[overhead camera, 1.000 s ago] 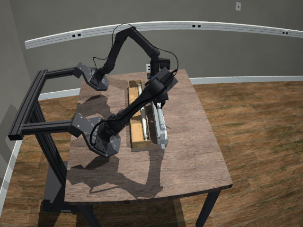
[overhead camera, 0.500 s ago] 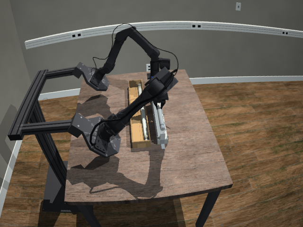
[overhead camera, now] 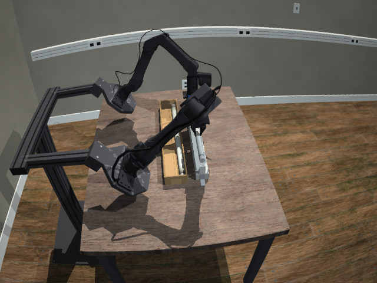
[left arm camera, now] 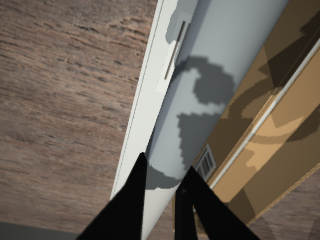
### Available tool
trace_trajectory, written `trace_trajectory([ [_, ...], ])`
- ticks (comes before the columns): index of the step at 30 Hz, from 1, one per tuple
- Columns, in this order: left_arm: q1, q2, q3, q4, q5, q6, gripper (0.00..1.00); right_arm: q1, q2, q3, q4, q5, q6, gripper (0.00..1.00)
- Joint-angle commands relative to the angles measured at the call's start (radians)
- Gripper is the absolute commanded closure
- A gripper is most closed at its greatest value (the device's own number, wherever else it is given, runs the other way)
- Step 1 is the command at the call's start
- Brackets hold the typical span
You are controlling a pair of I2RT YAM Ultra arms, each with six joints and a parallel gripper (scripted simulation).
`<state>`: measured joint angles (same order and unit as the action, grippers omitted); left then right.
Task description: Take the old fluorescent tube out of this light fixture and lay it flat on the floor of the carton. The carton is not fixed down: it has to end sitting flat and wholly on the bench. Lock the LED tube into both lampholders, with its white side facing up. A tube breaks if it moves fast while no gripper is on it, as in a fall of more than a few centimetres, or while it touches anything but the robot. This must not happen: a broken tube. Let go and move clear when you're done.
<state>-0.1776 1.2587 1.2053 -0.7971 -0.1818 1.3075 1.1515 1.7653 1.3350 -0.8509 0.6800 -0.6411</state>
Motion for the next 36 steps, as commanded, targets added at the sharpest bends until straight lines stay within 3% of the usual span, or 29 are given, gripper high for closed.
trace_trajectory([
  [1, -0.014, -0.036, 0.031, 0.012, 0.013, 0.011, 0.89, 0.032, -0.019, 0.041, 0.018, -0.013, -0.007, 0.89],
  [9, -0.014, 0.019, -0.006, 0.017, 0.014, 0.011, 0.89, 0.029, 0.000, 0.009, 0.026, -0.014, -0.010, 0.89],
  [12, -0.008, -0.020, 0.018, 0.017, 0.015, 0.012, 0.89, 0.027, -0.010, -0.022, 0.027, -0.014, -0.010, 0.89],
  [36, 0.000, 0.006, -0.015, 0.027, 0.021, 0.006, 0.89, 0.001, -0.004, 0.003, 0.042, -0.022, -0.019, 0.89],
])
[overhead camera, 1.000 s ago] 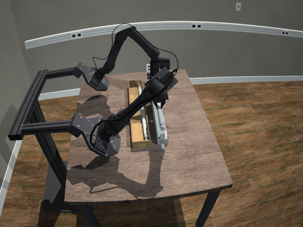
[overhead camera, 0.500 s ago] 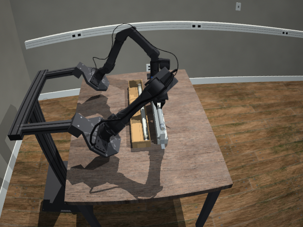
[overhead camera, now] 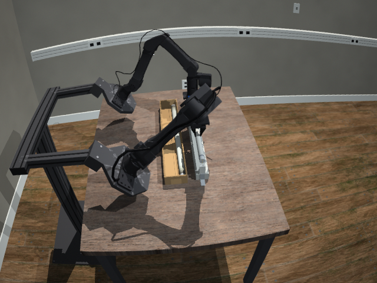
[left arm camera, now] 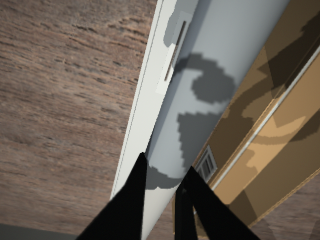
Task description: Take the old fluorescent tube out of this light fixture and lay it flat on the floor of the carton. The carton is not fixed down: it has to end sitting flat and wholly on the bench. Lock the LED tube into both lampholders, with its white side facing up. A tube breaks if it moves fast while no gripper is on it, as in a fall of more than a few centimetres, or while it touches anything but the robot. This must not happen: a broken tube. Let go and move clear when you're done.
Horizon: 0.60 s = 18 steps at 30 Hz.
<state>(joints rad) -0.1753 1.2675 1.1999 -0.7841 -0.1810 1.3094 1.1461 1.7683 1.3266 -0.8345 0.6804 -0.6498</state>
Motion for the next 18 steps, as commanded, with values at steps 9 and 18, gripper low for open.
trace_trajectory([
  [9, 0.004, 0.018, 0.000, 0.019, 0.021, 0.010, 0.89, 0.013, -0.016, 0.013, 0.032, -0.025, -0.013, 0.89],
  [18, 0.007, 0.010, -0.029, 0.029, 0.021, 0.012, 0.89, 0.005, -0.003, -0.006, 0.046, -0.026, -0.020, 0.89],
])
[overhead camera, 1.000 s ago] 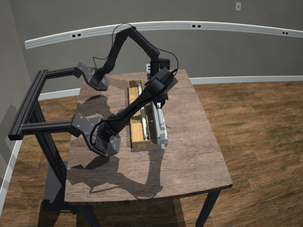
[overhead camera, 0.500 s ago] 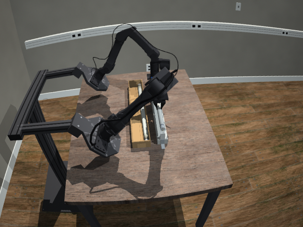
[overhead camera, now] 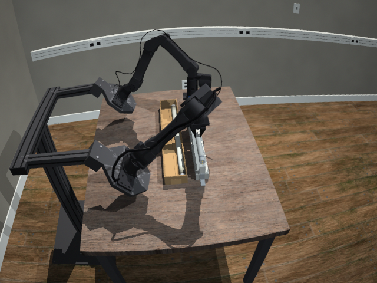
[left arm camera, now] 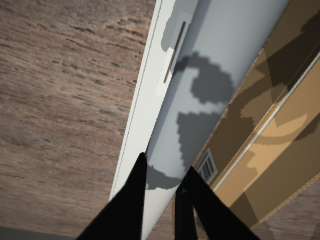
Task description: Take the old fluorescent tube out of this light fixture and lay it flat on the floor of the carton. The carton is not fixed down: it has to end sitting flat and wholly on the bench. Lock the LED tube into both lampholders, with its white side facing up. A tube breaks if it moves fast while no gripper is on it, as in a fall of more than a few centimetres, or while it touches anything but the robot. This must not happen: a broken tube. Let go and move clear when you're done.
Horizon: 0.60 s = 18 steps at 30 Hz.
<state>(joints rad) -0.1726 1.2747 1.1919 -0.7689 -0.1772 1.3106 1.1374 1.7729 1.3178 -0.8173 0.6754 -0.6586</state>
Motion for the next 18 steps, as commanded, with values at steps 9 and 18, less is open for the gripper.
trace_trajectory([
  [9, -0.005, -0.023, -0.006, 0.016, 0.016, 0.007, 0.89, 0.019, -0.029, 0.036, 0.028, -0.022, -0.013, 0.89],
  [18, 0.006, 0.016, 0.009, 0.021, 0.017, 0.010, 0.89, 0.011, 0.001, 0.022, 0.036, -0.022, -0.014, 0.89],
])
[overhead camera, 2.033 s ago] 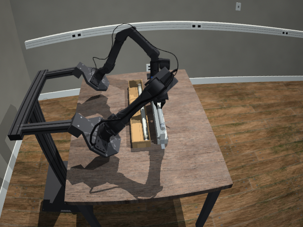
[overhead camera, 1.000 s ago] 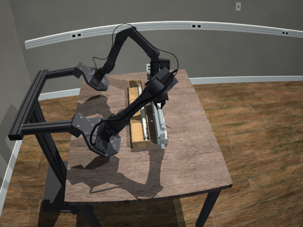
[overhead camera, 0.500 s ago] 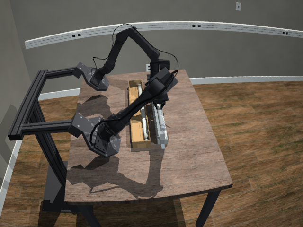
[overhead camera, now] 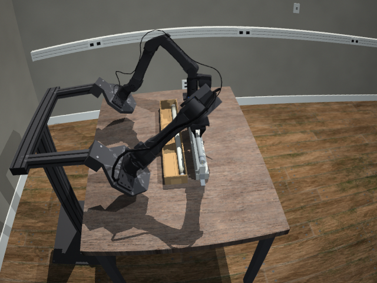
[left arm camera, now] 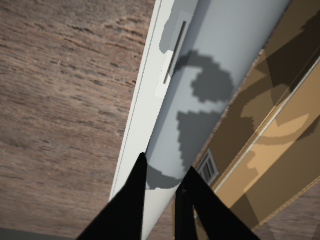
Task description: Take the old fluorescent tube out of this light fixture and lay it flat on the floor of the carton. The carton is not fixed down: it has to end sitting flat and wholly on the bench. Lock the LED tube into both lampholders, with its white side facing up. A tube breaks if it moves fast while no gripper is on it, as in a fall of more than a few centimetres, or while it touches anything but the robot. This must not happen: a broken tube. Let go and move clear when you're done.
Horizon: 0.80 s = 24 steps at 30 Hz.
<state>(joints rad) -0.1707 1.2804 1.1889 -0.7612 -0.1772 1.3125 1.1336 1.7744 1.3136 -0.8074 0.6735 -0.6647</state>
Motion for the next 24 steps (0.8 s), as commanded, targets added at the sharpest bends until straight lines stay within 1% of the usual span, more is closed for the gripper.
trace_trajectory([
  [1, -0.004, -0.014, 0.012, 0.012, 0.017, 0.007, 0.89, 0.015, 0.000, 0.026, 0.024, -0.020, -0.007, 0.89],
  [5, 0.000, -0.001, -0.004, 0.015, 0.017, 0.010, 0.89, 0.007, 0.016, 0.003, 0.030, -0.020, -0.009, 0.89],
  [7, 0.002, 0.004, -0.020, 0.017, 0.017, 0.010, 0.89, 0.016, -0.024, -0.015, 0.031, -0.020, -0.011, 0.89],
  [9, 0.001, -0.005, 0.005, 0.020, 0.017, 0.011, 0.89, -0.004, -0.027, -0.006, 0.035, -0.020, -0.012, 0.89],
  [11, 0.008, -0.011, -0.011, 0.022, 0.017, 0.011, 0.89, 0.013, -0.021, -0.031, 0.038, -0.020, -0.013, 0.89],
  [12, 0.004, 0.001, -0.022, 0.023, 0.017, 0.011, 0.89, 0.016, -0.014, 0.002, 0.039, -0.021, -0.015, 0.89],
  [13, -0.003, 0.006, -0.007, 0.022, 0.017, 0.011, 0.89, 0.016, -0.016, 0.013, 0.039, -0.021, -0.015, 0.89],
  [16, 0.003, -0.009, -0.008, 0.026, 0.018, 0.012, 0.89, -0.001, 0.004, -0.012, 0.044, -0.021, -0.016, 0.89],
  [21, -0.003, 0.009, -0.013, 0.030, 0.018, 0.011, 0.89, -0.001, -0.001, -0.017, 0.048, -0.021, -0.018, 0.89],
  [22, -0.010, 0.025, -0.034, 0.029, 0.019, 0.013, 0.89, 0.000, 0.005, -0.042, 0.048, -0.021, -0.019, 0.89],
  [23, -0.010, 0.021, -0.009, 0.027, 0.018, 0.013, 0.89, -0.002, 0.017, -0.008, 0.051, -0.022, -0.020, 0.89],
  [24, -0.006, 0.004, -0.011, 0.034, 0.018, 0.013, 0.89, -0.002, -0.003, -0.004, 0.052, -0.022, -0.021, 0.89],
])
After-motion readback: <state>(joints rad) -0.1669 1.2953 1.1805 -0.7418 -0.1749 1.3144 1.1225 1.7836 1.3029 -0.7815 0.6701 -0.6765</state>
